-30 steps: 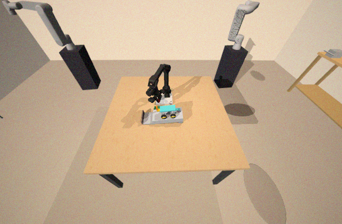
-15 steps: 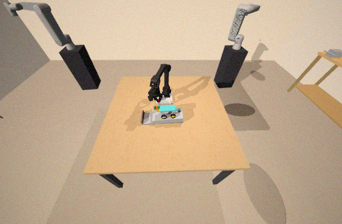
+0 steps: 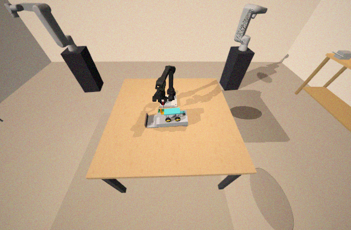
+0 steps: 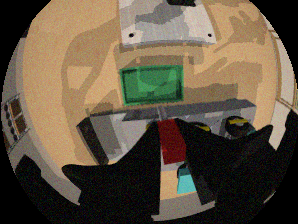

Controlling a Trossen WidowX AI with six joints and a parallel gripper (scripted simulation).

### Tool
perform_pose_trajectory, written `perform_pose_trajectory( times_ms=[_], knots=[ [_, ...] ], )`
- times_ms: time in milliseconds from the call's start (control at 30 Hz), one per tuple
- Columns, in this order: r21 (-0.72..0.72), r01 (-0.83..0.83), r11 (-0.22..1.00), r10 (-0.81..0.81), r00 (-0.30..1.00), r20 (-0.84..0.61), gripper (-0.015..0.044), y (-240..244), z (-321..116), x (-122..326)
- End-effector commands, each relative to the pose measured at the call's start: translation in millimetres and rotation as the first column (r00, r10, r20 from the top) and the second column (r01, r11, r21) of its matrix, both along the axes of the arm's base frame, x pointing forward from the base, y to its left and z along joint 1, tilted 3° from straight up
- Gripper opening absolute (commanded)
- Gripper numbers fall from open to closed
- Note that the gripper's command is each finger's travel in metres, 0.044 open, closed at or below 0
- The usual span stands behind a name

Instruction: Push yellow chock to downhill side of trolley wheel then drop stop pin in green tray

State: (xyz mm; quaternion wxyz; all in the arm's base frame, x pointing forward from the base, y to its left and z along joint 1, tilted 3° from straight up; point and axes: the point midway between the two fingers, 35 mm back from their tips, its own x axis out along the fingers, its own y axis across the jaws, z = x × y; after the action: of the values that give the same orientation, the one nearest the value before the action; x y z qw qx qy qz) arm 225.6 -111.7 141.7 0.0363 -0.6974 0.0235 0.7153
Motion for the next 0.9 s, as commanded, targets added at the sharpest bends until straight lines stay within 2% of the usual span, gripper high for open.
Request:
perform_pose_trajectory(
  times_ms=[0, 467, 700, 867],
  knots=[
    [-0.01, 0.02, 1.0, -0.02, 1.0, 0.001, 0.0, -1, 0, 0],
    [-0.027, 0.092, 0.995, -0.092, 0.996, -0.012, 0.0, 1, -19, -18],
    [-0.152, 0.085, 0.985, -0.09, 0.996, -0.027, 0.0, -3, -36, -19],
    [-0.191, 0.083, 0.978, -0.09, 0.996, -0.029, 0.0, -9, -53, -20]
  ],
)
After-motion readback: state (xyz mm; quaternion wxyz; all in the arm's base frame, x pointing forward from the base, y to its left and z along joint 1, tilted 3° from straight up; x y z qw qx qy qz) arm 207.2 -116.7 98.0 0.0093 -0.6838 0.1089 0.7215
